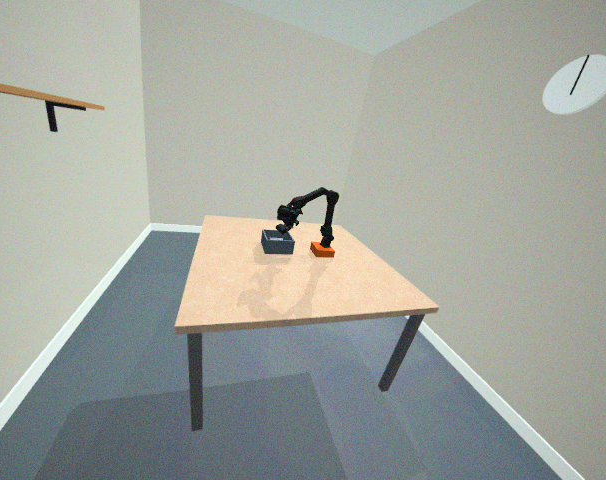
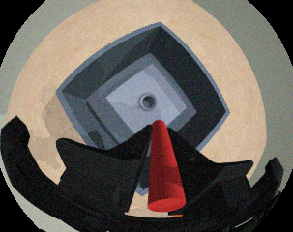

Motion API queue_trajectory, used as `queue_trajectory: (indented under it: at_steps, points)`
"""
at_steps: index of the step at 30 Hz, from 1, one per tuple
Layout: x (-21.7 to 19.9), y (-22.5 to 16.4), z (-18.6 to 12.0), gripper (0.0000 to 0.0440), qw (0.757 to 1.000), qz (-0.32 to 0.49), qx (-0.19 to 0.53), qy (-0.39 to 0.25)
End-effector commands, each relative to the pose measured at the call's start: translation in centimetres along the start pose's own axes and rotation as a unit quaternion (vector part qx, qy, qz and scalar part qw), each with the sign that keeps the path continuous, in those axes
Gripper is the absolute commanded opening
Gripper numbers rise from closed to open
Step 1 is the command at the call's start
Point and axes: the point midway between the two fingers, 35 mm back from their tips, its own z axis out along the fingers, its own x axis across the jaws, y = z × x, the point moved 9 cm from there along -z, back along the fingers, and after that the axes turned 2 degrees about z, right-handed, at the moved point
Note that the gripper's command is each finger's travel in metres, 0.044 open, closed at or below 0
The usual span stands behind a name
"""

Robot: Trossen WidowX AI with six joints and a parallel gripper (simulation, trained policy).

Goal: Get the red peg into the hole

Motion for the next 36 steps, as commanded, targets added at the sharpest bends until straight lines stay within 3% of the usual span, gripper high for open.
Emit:
queue_trajectory:
  at_steps: [1, 11, 13, 19, 25, 35, 36]
  points:
    - [0.2, 1.1, 1.5, 0.0, 1.0, -0.01, 0.01, 0.006]
    - [0.4, 2.3, 4.7, 0.0002, 0.997, -0.053, 0.038, 0.028]
    - [0.4, 2.2, 5.4, 0.0026, 0.996, -0.064, 0.048, 0.031]
    - [0.5, 2.4, 7.0, 0.0158, 0.993, -0.083, 0.071, 0.037]
    - [0.8, 4.0, 6.8, 0.0167, 0.991, -0.104, 0.07, 0.044]
    - [3.1, 7.1, 6.0, 0.043, 0.988, -0.1, 0.087, 0.077]
    - [3.3, 7.4, 5.9, 0.044, 0.988, -0.1, 0.088, 0.082]
